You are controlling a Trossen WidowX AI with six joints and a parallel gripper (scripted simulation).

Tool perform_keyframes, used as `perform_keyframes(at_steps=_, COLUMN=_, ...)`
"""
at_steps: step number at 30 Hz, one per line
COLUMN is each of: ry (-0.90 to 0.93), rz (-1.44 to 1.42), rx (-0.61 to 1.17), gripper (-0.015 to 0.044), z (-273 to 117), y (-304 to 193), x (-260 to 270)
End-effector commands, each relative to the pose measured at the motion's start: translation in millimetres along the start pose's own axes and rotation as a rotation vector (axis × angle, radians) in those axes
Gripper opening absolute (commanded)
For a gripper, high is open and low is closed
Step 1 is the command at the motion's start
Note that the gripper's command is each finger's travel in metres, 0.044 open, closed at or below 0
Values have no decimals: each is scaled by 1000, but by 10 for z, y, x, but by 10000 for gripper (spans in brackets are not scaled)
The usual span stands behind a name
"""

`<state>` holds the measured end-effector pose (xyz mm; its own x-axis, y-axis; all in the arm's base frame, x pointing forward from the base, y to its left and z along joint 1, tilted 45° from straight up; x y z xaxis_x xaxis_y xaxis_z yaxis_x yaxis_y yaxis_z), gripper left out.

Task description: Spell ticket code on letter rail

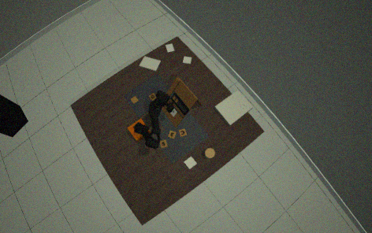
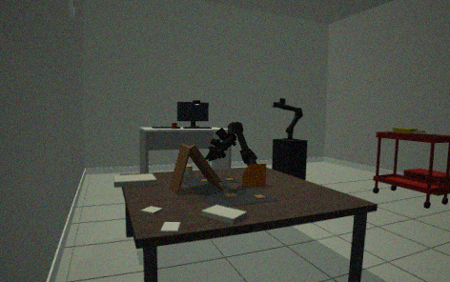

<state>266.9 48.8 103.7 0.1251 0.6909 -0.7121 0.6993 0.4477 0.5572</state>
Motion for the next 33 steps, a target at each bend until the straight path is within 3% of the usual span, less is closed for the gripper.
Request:
perform_keyframes(at_steps=1, ry=-4, rz=7, rx=-1, gripper=295, z=-27, y=2, x=-16)
perform_keyframes(at_steps=14, ry=-3, rz=6, rx=-1, gripper=295, z=-79, y=9, x=-52)
perform_keyframes(at_steps=25, ry=0, rz=-1, rx=0, gripper=6, z=-64, y=5, x=-31)
perform_keyframes(at_steps=33, ry=0, rz=-1, rx=0, gripper=0, z=-64, y=5, x=-31)
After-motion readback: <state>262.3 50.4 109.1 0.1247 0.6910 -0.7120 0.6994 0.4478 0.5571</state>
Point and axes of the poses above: the point midway between the two fingers, 35 mm back from their tips, its own z axis out along the fingers, its own x axis across the jaws, y = z × x, the point moved 8 cm from there along -z, back along the fingers, and after that the axes turned 1 degree about -z, right-handed, at the moved point
